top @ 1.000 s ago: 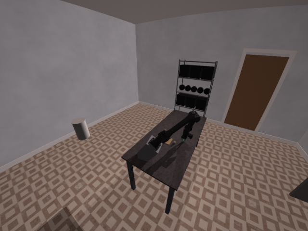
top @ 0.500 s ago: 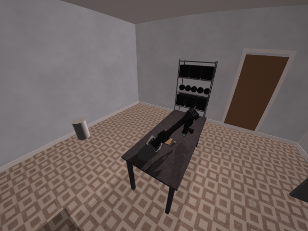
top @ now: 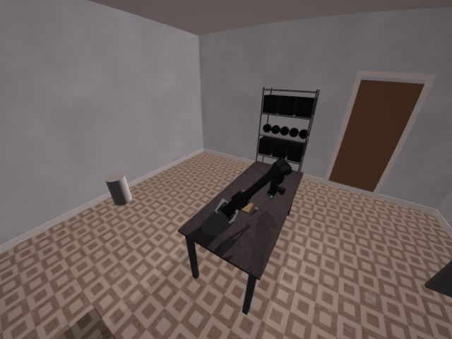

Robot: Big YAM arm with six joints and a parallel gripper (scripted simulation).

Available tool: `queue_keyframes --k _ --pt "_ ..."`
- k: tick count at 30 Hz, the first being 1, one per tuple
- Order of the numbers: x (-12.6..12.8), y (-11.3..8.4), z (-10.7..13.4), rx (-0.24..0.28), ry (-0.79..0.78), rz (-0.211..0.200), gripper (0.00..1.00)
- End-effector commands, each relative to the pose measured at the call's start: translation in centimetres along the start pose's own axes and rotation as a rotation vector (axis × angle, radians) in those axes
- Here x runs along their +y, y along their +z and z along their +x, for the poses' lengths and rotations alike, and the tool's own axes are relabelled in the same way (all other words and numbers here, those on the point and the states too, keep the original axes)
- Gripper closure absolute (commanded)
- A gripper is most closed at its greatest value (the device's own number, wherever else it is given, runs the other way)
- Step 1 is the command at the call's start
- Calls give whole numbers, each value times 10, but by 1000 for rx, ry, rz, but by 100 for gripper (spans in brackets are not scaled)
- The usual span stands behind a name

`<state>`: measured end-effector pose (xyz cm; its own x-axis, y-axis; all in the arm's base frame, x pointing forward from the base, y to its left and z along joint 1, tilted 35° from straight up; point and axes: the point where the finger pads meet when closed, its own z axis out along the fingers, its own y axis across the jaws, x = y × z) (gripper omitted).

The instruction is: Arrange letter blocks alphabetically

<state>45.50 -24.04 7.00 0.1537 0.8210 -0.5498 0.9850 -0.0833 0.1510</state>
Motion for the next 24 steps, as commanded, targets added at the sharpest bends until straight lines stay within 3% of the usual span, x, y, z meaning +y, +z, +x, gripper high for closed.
queue_keyframes --k 1,10,17,19,24 --pt "4 1 0 -1 0 4 80" --pt "2 -1 22 1 -155 -11 80" --pt "-6 -1 51 5 -524 -13 80" --pt "-6 -1 51 5 -524 -13 80" --pt "-18 -1 82 7 -828 -15 80"
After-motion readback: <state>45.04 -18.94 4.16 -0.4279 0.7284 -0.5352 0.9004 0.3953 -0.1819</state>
